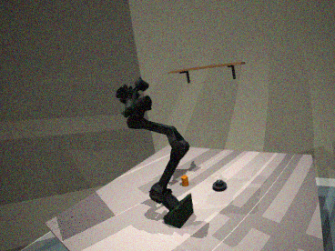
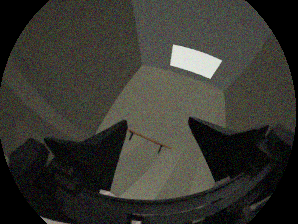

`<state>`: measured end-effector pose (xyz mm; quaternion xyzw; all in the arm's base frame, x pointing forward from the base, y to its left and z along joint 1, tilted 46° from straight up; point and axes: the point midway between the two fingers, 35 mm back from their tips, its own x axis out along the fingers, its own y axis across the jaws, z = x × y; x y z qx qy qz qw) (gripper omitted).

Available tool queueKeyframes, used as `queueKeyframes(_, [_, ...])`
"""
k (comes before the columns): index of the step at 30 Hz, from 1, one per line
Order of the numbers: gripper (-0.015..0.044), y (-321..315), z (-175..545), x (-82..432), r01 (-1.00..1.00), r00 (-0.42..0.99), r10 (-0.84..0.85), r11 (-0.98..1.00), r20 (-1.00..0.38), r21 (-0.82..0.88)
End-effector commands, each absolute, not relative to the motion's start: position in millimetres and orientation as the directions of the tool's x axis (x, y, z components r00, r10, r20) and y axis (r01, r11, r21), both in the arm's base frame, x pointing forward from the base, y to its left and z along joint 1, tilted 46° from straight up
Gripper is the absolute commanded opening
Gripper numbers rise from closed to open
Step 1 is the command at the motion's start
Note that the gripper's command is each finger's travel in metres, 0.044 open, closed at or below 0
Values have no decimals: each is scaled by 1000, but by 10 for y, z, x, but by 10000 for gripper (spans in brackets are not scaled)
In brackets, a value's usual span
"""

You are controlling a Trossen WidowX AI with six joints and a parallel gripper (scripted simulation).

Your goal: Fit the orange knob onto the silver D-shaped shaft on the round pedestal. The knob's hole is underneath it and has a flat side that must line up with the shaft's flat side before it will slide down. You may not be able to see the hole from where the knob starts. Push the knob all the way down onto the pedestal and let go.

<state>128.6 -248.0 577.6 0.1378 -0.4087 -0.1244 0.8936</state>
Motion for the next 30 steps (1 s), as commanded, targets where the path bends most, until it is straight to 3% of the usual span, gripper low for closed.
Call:
queueKeyframes(1, [426, -2480, 5776, 1286, 110, 635, -335, 931, 696, 348])
queueKeyframes(11, [440, -1722, 6219, 739, 168, 511, -227, 972, 829, 163])
queueKeyframes(18, [440, -630, 6521, 462, 131, 410, 19, 988, 912, -80])
queueKeyframes(24, [440, 314, 6477, 618, 63, 430, 252, 950, 867, -307])
queueKeyframes(30, [440, 1032, 6200, 1064, -46, 529, 424, 880, 735, -474])
